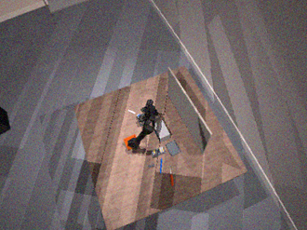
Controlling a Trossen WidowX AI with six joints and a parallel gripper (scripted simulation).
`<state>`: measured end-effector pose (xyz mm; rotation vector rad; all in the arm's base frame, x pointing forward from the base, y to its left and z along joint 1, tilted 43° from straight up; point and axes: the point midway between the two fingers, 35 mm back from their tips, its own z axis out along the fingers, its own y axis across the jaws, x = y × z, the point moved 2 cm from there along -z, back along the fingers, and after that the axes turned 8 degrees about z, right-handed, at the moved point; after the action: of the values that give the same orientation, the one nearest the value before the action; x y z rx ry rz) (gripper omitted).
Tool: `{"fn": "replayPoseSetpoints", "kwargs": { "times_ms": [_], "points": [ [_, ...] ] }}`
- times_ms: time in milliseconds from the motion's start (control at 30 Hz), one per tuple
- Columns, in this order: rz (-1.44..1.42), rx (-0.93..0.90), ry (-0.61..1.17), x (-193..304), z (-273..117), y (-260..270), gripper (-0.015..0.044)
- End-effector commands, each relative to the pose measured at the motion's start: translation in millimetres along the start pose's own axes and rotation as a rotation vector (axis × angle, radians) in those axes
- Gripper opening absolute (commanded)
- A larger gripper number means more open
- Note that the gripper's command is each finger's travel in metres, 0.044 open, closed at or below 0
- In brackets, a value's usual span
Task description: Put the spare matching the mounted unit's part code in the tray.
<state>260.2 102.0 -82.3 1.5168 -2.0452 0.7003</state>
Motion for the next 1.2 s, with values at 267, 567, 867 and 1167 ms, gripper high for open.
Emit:
{"fn": "replayPoseSetpoints", "kwargs": {
  "times_ms": [267, 567, 867, 1167],
  "points": [
    [-0.003, 0.002, -0.002, -2, -58, -1, 0.0],
    [-0.005, 0.002, -0.001, 0, -79, 0, 0.0],
    [-0.007, 0.003, 0.0, -2, -94, -3, 0.0],
    [-0.006, 0.002, -0.005, 1, -113, -10, 0.0]
  ]
}}
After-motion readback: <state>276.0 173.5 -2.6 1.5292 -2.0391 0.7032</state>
